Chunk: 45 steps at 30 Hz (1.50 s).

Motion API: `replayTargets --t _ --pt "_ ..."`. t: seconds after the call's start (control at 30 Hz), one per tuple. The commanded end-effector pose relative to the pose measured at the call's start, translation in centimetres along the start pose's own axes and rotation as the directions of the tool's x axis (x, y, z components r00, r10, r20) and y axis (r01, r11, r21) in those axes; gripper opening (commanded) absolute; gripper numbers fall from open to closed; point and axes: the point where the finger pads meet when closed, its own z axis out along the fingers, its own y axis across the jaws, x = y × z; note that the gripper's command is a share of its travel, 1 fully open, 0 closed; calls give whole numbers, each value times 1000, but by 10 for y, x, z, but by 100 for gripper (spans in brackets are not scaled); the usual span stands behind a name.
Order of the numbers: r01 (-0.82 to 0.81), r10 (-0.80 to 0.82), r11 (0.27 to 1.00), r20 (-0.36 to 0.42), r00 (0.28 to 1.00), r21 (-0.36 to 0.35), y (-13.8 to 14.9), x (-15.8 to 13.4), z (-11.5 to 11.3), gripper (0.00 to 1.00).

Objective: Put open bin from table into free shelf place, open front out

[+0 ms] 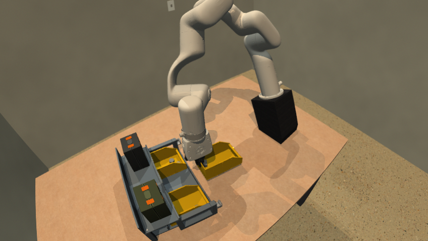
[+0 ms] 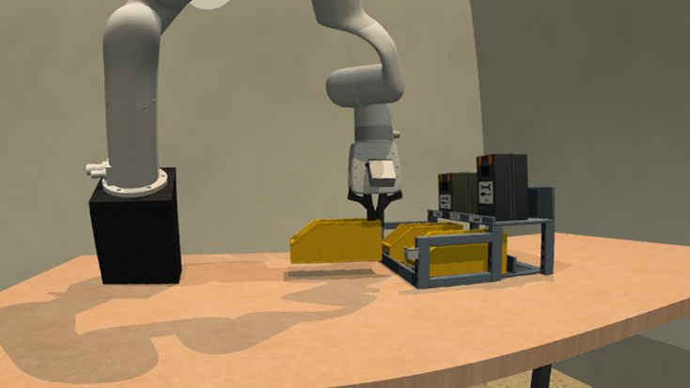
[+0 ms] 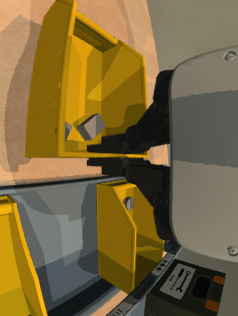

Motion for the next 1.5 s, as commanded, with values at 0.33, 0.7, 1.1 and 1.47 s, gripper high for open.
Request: replayTargets --t 0.33,0.7,1.1,1.47 --pt "-1 1 1000 2 1000 4 -2 0 -1 0" --pt "-1 1 1000 2 1000 4 -8 0 -1 0" --pt "-1 1 1000 2 1000 4 -12 0 -1 0" --pt "-1 1 1000 2 1000 4 -21 0 -1 0"
